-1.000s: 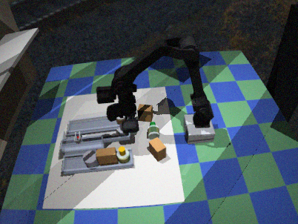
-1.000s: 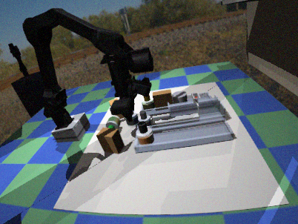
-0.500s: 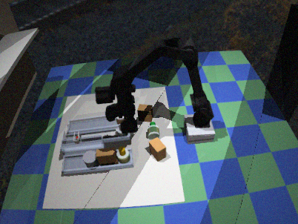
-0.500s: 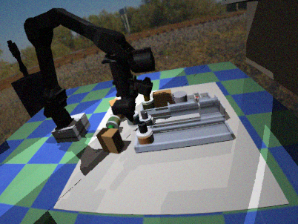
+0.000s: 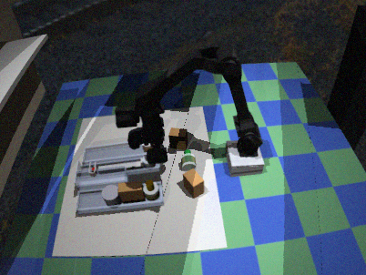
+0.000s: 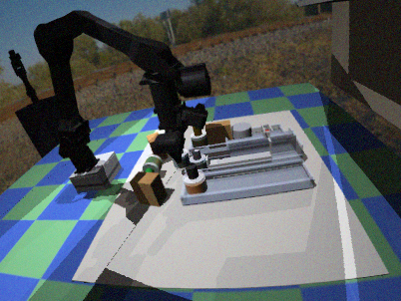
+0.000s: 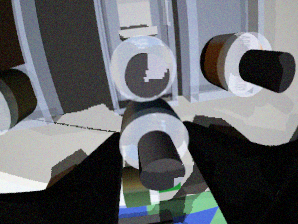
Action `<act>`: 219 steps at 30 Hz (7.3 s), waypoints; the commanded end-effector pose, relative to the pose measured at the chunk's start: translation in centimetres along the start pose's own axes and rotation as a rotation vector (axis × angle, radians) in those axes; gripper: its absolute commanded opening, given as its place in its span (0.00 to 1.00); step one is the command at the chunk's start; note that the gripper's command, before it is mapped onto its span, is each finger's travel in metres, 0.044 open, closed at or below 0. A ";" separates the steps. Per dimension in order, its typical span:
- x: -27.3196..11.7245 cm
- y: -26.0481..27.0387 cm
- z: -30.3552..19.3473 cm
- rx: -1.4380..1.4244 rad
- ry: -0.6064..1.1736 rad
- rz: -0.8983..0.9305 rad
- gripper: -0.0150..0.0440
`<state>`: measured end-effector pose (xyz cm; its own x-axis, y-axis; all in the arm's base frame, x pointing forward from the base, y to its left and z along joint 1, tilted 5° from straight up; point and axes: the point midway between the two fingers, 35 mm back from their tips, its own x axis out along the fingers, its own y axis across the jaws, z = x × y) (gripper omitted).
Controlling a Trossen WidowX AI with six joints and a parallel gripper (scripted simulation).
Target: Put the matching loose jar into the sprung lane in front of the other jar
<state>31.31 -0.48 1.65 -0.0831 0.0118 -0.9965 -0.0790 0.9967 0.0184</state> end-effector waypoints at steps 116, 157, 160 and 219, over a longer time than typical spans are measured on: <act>-0.8 0.0 4.1 0.001 -0.036 -0.002 0.25; -0.8 0.0 4.6 0.001 -0.037 -0.002 0.25; -0.8 0.0 4.6 0.001 -0.037 -0.002 0.25; 1.1 0.0 4.6 0.001 -0.036 -0.002 0.25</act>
<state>35.15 -0.17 0.41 -0.0682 0.0107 -0.9976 -0.0842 0.9963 0.0164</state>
